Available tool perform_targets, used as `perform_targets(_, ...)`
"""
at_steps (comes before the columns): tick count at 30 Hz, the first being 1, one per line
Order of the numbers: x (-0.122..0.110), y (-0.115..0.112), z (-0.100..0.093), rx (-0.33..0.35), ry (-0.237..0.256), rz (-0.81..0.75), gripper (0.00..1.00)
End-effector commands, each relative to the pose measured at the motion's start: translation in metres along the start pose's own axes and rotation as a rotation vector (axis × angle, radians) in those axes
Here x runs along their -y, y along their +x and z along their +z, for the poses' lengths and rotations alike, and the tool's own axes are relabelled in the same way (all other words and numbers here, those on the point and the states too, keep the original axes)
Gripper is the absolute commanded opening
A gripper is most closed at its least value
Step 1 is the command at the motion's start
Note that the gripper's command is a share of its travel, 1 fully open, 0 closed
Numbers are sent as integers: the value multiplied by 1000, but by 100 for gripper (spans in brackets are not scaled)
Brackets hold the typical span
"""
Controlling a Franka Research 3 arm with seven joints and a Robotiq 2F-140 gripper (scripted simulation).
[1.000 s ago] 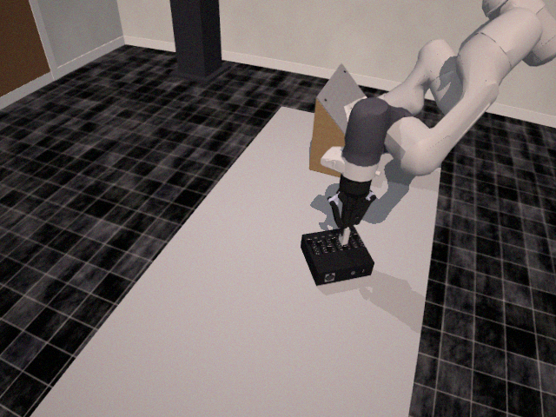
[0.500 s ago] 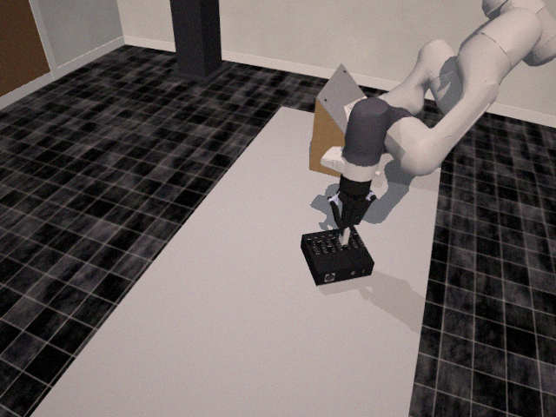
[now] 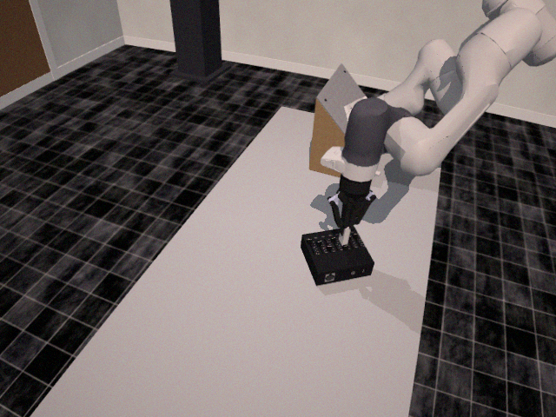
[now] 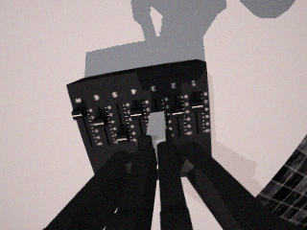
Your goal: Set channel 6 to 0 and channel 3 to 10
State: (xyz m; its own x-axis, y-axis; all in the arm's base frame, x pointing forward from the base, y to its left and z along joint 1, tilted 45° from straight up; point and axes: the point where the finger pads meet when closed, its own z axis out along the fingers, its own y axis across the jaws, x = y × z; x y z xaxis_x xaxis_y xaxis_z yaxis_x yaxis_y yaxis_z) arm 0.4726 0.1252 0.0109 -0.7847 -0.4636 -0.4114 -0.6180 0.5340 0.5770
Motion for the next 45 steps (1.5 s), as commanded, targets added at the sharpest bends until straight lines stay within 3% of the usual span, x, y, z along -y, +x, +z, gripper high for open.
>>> perform_targets(1,0,2,0,0,-1,-2,0)
perform_targets(12,0,3,-2,0,-1,-2,0)
perform_targets(29,0,3,-38,0,-1,-2,0)
perform_targets(45,1,3,-40,0,-1,-2,0)
